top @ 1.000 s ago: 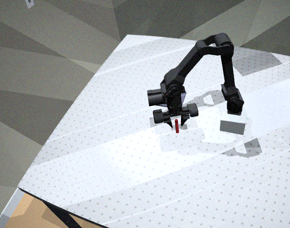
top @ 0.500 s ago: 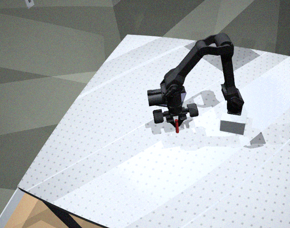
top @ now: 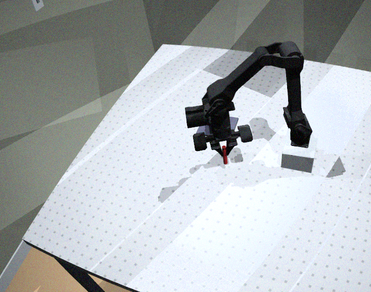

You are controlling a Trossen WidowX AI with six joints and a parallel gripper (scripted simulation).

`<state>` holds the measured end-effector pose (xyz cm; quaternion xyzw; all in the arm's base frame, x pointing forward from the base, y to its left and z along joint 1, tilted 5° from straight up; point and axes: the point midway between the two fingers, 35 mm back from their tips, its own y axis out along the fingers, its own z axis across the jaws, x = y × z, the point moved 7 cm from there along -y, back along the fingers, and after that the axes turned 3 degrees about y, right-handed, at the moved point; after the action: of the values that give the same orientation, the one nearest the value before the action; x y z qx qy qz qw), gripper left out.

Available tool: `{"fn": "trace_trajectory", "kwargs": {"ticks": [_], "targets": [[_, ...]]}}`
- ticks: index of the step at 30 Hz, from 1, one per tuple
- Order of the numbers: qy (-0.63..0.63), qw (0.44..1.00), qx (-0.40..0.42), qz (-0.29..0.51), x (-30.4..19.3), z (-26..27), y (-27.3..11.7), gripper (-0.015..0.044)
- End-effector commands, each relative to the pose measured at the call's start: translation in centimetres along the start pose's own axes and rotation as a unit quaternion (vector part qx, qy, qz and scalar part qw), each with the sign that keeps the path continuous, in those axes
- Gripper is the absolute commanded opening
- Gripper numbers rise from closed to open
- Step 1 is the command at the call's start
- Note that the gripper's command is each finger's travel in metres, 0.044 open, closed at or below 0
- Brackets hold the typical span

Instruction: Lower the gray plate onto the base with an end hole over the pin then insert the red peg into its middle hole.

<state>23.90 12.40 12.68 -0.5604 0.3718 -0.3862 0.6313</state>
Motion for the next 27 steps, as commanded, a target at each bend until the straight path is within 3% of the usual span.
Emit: {"fn": "trace_trajectory", "kwargs": {"ticks": [1, 12, 27], "targets": [[-0.001, 1.000, 0.005, -0.001, 0.0, 0.2, -1.4, 0.0000], [-0.001, 1.000, 0.005, -0.002, 0.0, 0.3, -4.9, 0.0000], [0.008, 1.000, 0.003, -0.007, 2.9, 1.4, -3.8, 0.0000]]}}
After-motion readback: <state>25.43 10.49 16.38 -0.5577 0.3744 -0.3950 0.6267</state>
